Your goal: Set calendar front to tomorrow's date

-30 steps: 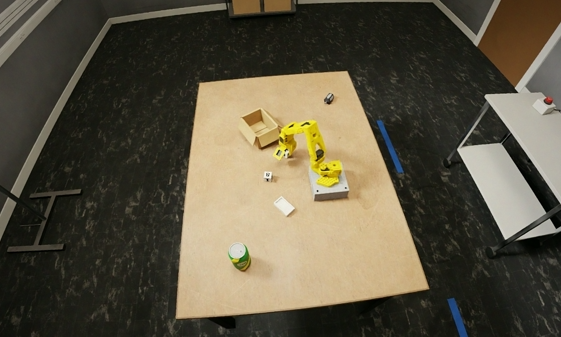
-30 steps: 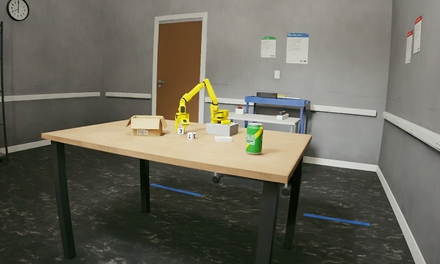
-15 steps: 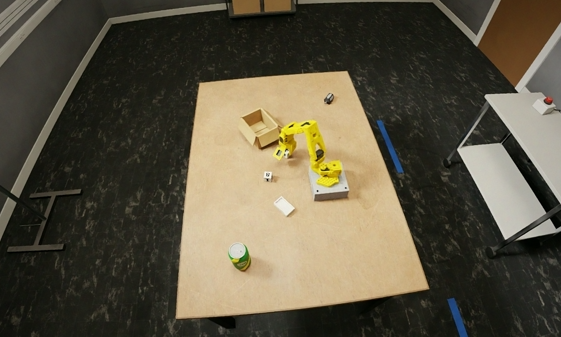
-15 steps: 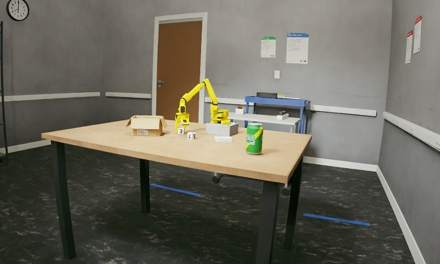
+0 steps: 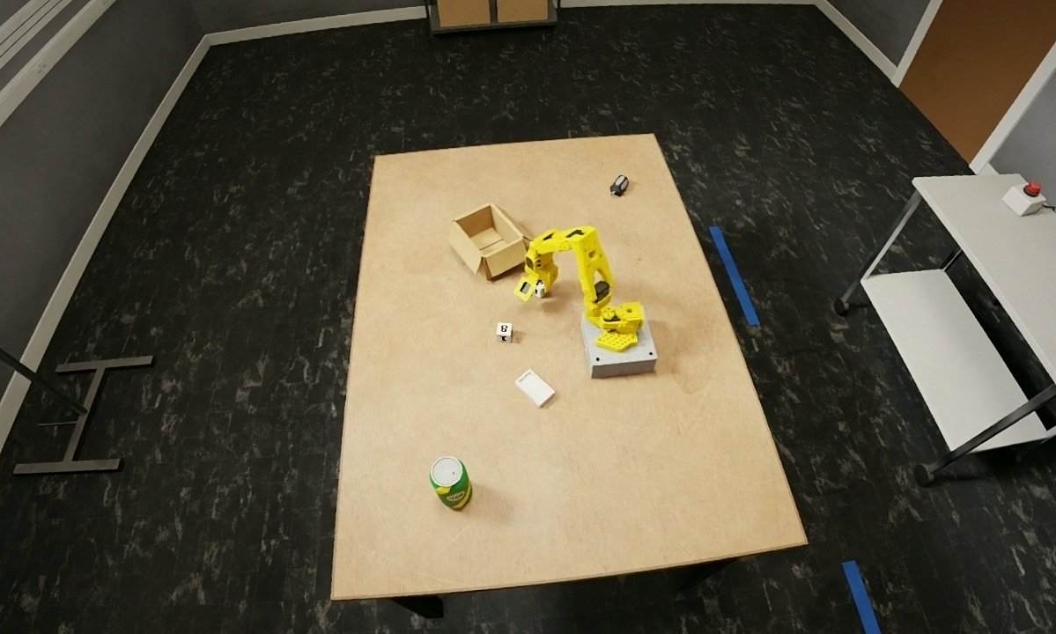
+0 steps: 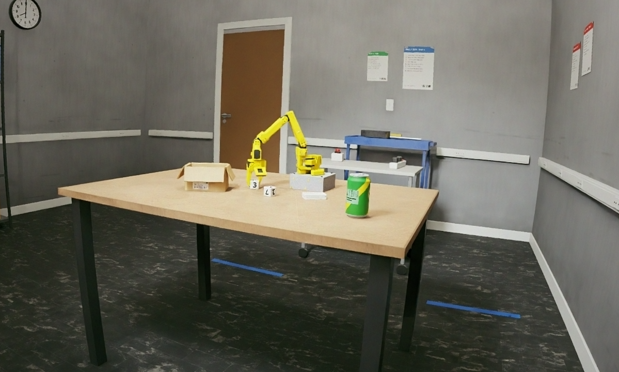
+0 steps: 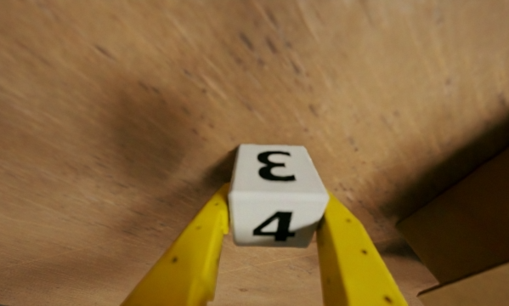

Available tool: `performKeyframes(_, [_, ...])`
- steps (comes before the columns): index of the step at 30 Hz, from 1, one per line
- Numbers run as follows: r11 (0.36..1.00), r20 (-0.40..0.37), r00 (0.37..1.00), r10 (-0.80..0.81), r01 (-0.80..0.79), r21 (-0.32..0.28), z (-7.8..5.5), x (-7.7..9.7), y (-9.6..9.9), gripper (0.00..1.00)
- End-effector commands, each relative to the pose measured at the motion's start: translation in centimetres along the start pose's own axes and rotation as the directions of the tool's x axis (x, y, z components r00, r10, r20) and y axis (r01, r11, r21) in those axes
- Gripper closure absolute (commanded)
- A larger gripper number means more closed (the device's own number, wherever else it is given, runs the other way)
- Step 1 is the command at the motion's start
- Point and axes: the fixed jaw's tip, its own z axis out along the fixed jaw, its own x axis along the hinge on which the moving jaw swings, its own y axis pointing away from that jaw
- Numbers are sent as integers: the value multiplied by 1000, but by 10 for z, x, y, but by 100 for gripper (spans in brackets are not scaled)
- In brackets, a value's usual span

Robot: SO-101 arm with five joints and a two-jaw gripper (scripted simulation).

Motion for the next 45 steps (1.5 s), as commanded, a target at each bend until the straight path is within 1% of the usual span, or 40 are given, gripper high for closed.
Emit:
performKeyframes(1, [1000, 4, 1000, 3, -3, -16, 2, 0, 2, 100])
performKeyframes(9, [1000, 4, 1000, 3, -3, -16, 2, 0, 2, 100])
performKeyframes(13, [1000, 4, 1000, 3, -3, -16, -1, 0, 1, 100])
performKeyframes(17, [1000, 4, 1000, 3, -3, -16, -8, 0, 1, 100])
performKeyframes(22, [1000, 4, 1000, 3, -3, -16, -23, 1, 1, 100])
performKeyframes(24, [1000, 4, 1000, 3, -3, -16, -23, 1, 1, 100])
performKeyframes(29, [1000, 4, 1000, 3, -3, -16, -37, 1, 2, 100])
performKeyframes(32, [1000, 4, 1000, 3, -3, -16, -44, 1, 3, 100])
performKeyframes(36, [1000, 4, 1000, 3, -3, -16, -47, 1, 4, 100])
performKeyframes(45, [1000, 4, 1000, 5, -5, -16, -48, 1, 4, 100])
